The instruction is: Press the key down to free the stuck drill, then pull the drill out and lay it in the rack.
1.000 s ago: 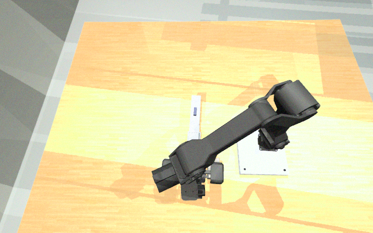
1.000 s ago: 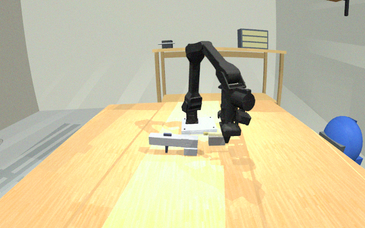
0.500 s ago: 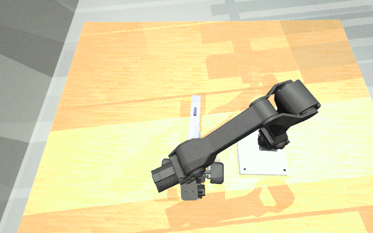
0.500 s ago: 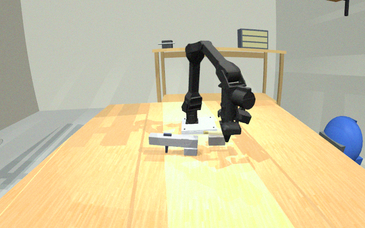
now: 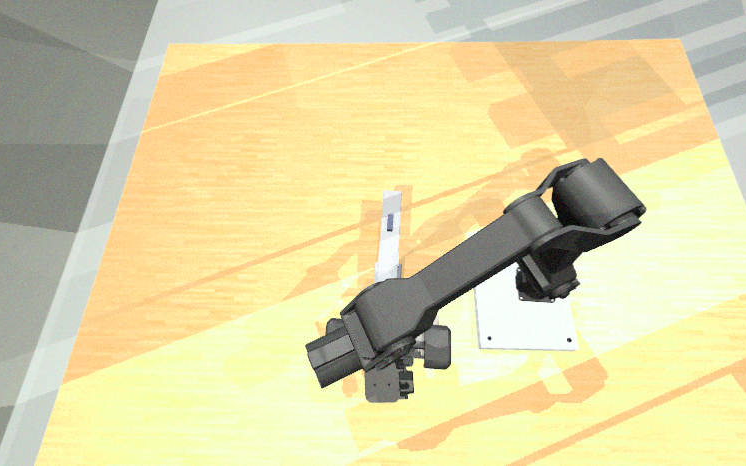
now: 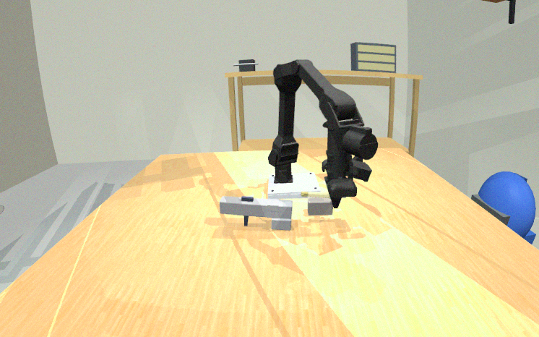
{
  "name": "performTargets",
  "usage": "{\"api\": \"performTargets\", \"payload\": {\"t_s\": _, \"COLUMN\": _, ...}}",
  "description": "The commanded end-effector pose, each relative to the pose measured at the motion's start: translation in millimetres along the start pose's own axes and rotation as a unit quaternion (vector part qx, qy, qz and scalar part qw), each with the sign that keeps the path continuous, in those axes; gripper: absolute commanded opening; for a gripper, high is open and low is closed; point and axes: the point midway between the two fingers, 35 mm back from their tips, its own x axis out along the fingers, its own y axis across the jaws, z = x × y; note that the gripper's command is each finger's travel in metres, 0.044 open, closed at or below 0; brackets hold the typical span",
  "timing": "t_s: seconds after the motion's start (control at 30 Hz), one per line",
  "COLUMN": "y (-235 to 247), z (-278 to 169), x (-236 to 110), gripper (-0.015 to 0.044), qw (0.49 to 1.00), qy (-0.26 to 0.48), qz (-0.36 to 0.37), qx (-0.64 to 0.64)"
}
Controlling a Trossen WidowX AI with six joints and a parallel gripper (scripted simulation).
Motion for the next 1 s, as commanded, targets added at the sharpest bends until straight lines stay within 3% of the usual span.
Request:
{"api": "performTargets", "payload": {"t_s": 0.0, "y": 8.4, "z": 2.1, "x": -0.7, "gripper": 0.0000, "qw": 1.000, "qy": -0.003, "qz": 0.000, "qx": 0.000}}
{"api": "performTargets", "payload": {"t_s": 0.97, "y": 53.8, "z": 12.3, "x": -2.0, "gripper": 0.0000, "qw": 1.000, "qy": -0.003, "qz": 0.002, "qx": 0.000}}
